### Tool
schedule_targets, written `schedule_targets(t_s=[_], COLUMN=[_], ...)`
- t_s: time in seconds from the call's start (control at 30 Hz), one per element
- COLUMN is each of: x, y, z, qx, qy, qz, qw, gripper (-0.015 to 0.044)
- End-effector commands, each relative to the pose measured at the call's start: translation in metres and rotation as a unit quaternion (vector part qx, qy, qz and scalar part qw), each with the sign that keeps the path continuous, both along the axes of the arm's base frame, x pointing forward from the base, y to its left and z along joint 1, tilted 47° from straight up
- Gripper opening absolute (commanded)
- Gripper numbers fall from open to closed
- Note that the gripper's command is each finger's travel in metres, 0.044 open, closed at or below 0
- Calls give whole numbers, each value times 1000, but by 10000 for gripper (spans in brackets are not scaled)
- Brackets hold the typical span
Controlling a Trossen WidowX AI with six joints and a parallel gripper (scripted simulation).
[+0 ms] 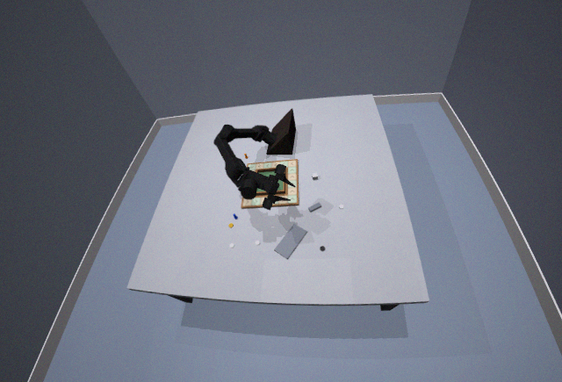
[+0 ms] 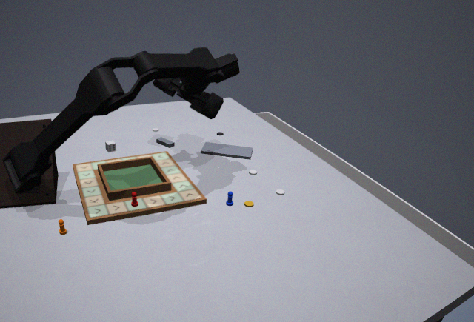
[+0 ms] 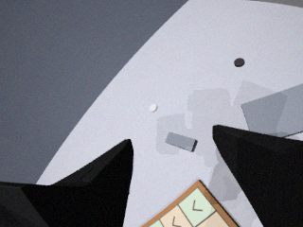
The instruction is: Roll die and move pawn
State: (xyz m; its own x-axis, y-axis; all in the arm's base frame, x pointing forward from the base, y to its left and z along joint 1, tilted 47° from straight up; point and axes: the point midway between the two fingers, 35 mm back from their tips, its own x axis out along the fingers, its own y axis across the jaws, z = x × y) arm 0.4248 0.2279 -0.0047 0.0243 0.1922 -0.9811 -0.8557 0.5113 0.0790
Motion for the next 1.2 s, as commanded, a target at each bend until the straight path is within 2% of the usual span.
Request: schedule_targets(t_s=[0.0,0.13,0.3,0.57,1.17], x=[-48,-89,-137,-204,-205], y=[10,15,14,-1,-13], z=[-52,-83,-114,-140,-145], qx=[-101,-191,-298,-422,-429], qy=[61,72,43,-102,-120], qz=[-84,-151,-226,-325,-332], qw=[989,967,926,840,832], gripper=[275,275,275,275,275])
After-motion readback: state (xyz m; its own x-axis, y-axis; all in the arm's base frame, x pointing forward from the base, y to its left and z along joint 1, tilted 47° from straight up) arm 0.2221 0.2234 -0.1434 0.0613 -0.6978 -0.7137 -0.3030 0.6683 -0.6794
